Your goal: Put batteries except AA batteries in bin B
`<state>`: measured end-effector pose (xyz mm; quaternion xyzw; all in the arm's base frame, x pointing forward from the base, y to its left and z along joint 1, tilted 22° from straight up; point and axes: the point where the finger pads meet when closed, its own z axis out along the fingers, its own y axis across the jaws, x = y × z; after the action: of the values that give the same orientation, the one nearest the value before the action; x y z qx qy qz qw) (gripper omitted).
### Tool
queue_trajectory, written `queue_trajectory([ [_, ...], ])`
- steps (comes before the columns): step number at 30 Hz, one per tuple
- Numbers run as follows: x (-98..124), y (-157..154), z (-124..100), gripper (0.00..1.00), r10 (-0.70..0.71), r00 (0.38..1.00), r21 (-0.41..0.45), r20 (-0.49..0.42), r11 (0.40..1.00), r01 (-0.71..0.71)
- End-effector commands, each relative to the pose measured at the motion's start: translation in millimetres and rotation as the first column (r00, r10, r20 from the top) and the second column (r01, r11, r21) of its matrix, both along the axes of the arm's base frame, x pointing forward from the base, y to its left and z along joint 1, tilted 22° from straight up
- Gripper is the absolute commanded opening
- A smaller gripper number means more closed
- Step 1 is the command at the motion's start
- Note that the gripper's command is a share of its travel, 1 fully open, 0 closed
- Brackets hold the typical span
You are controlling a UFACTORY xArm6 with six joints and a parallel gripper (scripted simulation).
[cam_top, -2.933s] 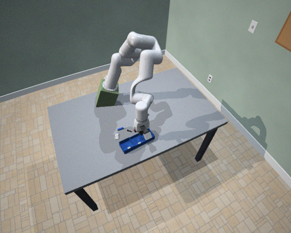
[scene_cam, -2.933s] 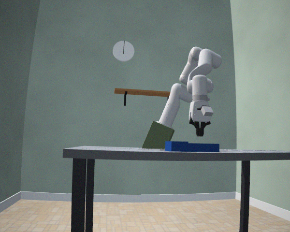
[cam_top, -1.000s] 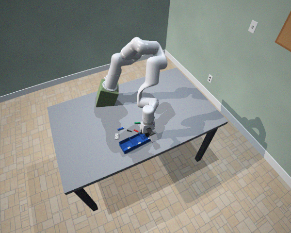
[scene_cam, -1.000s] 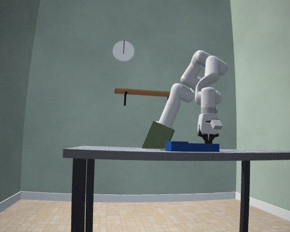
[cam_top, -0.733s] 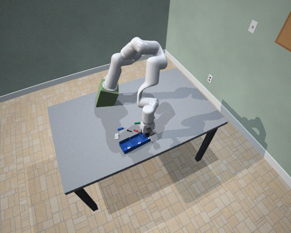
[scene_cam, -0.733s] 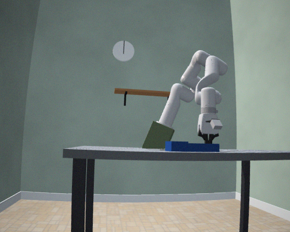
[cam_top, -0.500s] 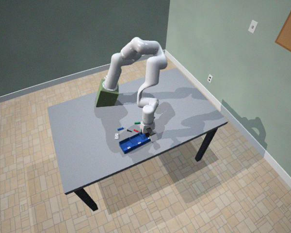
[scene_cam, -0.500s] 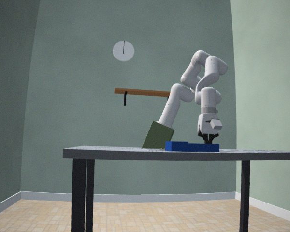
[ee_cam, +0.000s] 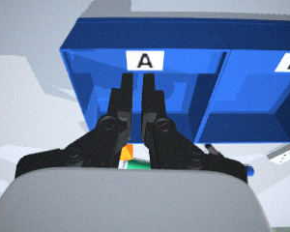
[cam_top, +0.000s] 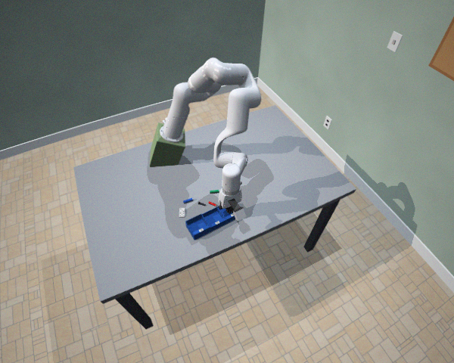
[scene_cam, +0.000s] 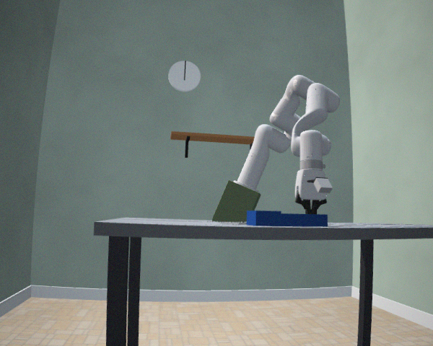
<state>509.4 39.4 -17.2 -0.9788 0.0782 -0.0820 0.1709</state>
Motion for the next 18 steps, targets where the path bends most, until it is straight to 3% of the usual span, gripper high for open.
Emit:
queue_trajectory([
  [1, 1, 0, 1, 0.07, -0.001, 1.000, 0.000, 0.004, 1.000, 0.001],
  [18, -2, -6, 19, 0.07, -0.001, 1.000, 0.000, 0.003, 1.000, 0.001],
])
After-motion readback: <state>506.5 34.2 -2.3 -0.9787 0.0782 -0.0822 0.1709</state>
